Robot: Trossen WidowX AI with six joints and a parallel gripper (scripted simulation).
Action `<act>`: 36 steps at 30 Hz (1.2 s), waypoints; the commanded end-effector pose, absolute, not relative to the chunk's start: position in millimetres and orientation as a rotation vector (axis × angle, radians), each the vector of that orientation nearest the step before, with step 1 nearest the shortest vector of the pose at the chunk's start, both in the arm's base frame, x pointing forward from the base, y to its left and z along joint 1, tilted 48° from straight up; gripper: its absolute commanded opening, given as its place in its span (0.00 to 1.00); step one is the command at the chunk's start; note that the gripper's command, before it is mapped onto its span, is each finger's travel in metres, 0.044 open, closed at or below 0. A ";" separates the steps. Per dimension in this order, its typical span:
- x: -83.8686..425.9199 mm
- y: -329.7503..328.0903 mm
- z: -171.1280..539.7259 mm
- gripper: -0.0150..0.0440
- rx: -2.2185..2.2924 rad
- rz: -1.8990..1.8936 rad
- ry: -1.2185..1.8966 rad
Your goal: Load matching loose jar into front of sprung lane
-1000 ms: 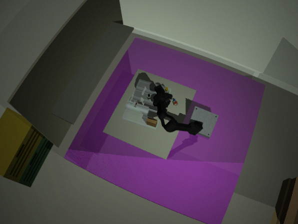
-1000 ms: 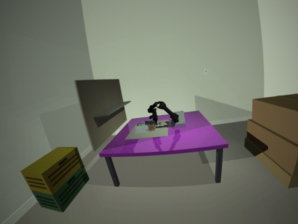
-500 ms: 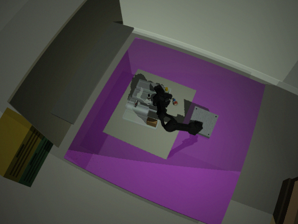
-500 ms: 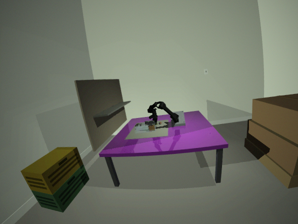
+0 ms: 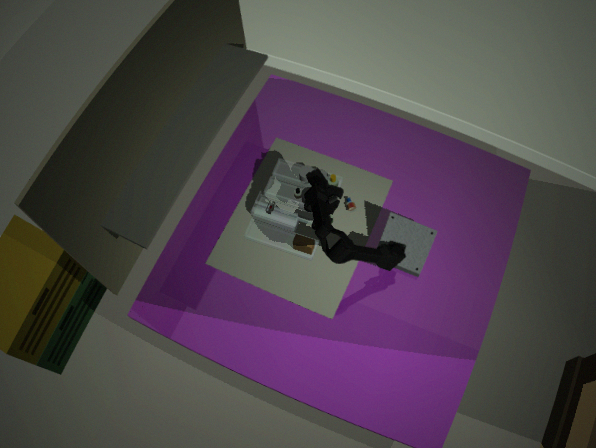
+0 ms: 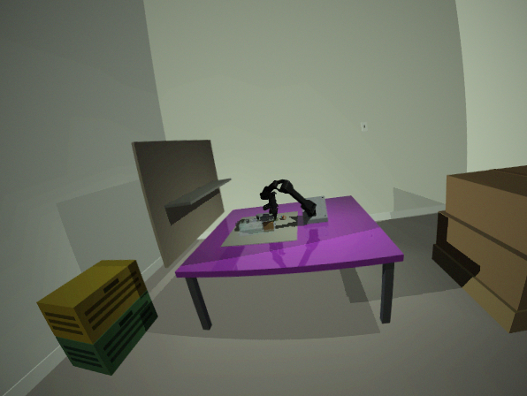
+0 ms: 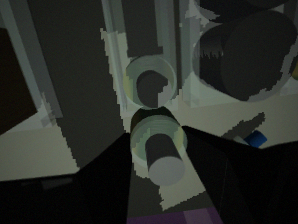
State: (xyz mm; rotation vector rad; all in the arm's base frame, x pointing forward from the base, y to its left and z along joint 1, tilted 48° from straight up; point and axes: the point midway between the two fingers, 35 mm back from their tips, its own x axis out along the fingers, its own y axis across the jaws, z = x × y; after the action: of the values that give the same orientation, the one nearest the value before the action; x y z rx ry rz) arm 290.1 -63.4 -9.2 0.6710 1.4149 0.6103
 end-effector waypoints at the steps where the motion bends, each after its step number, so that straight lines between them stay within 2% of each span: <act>1: 302.1 -66.4 -6.0 0.25 0.659 0.611 1.379; 36: 313.6 -68.5 -3.0 0.25 0.659 0.611 1.379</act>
State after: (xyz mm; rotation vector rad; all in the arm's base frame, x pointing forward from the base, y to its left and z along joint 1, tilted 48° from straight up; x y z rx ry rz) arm 303.7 -64.6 -7.3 0.6648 1.4091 0.6137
